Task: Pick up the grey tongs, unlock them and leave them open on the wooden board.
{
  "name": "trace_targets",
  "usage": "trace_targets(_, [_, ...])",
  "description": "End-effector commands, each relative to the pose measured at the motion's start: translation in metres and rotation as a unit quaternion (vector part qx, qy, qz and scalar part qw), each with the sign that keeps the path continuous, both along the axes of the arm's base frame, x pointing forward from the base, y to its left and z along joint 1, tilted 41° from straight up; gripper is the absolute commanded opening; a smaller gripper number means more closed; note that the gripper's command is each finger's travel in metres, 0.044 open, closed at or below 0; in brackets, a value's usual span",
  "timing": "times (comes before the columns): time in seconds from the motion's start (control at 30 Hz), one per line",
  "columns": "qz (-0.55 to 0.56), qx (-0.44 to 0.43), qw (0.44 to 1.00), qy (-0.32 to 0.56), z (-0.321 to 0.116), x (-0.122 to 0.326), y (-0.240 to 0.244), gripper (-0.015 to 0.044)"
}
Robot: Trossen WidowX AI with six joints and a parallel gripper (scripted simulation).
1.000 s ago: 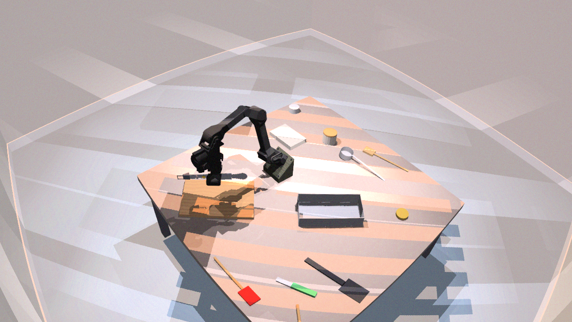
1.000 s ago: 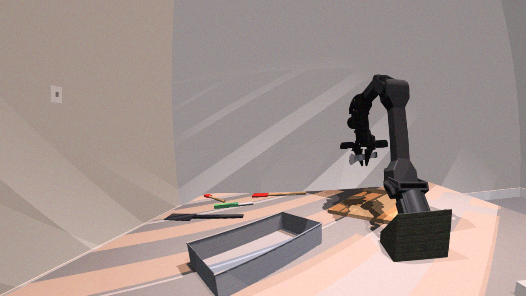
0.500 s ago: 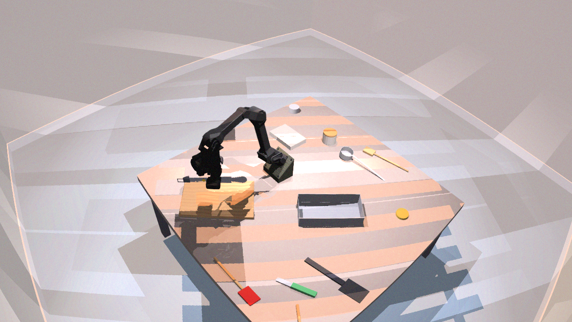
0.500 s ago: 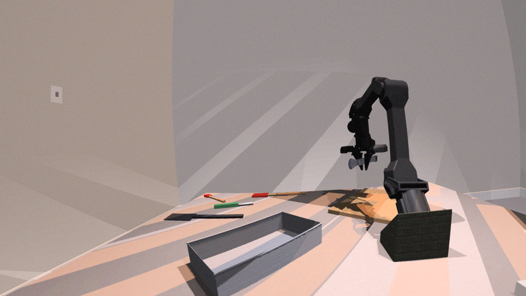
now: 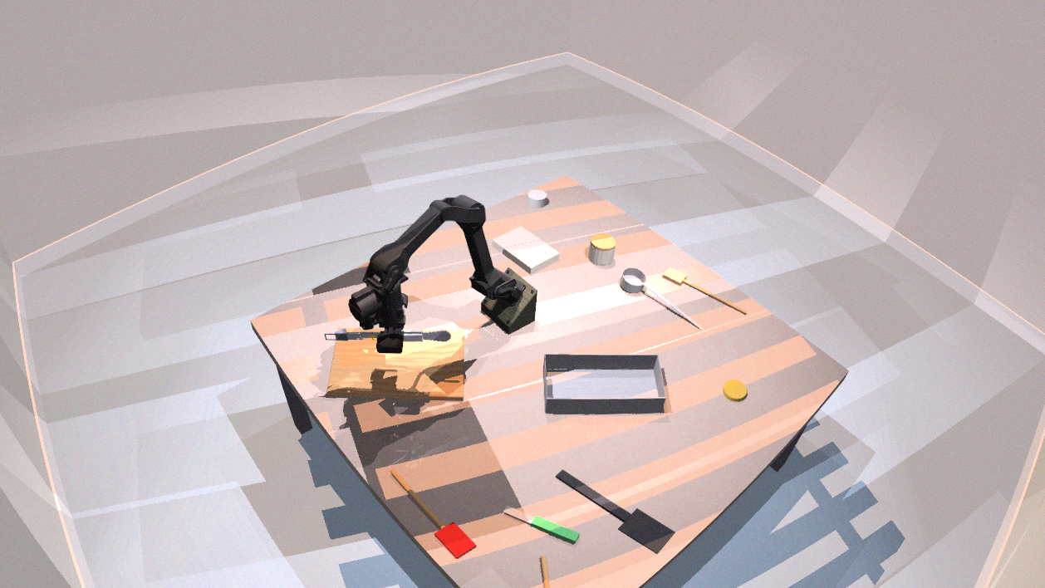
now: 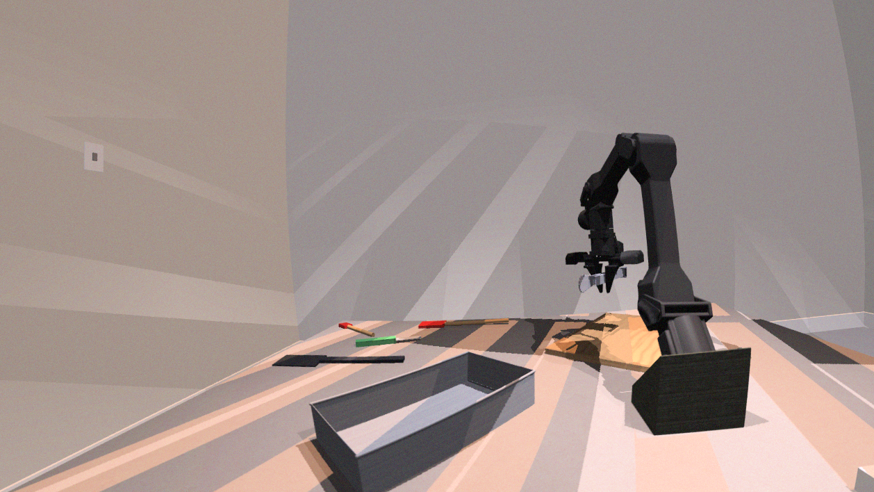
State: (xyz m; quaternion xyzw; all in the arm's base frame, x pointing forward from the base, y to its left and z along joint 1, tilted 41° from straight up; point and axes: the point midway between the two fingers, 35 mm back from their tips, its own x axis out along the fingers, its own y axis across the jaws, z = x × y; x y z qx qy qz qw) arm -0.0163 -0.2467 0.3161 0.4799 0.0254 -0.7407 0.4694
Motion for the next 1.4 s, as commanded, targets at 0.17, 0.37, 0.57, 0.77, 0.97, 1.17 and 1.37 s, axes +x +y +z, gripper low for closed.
trace_targets(0.17, [0.003,-0.001,1.000,0.000,-0.012,-0.001,-0.012,-0.0150])
trace_targets(0.37, [0.003,-0.001,1.000,0.000,-0.019,-0.002,-0.018,-0.0150])
trace_targets(0.57, [0.003,-0.001,1.000,0.000,-0.027,-0.003,-0.024,-0.0150])
trace_targets(0.77, [0.003,0.000,1.000,0.000,-0.035,-0.004,-0.030,-0.0150])
trace_targets(0.97, [0.003,0.000,1.000,0.000,-0.043,-0.005,-0.036,-0.0150])
trace_targets(1.17, [0.003,0.000,1.000,0.000,-0.051,-0.006,-0.041,-0.0150])
trace_targets(1.37, [0.003,0.000,1.000,0.000,-0.056,-0.007,-0.044,-0.0150])
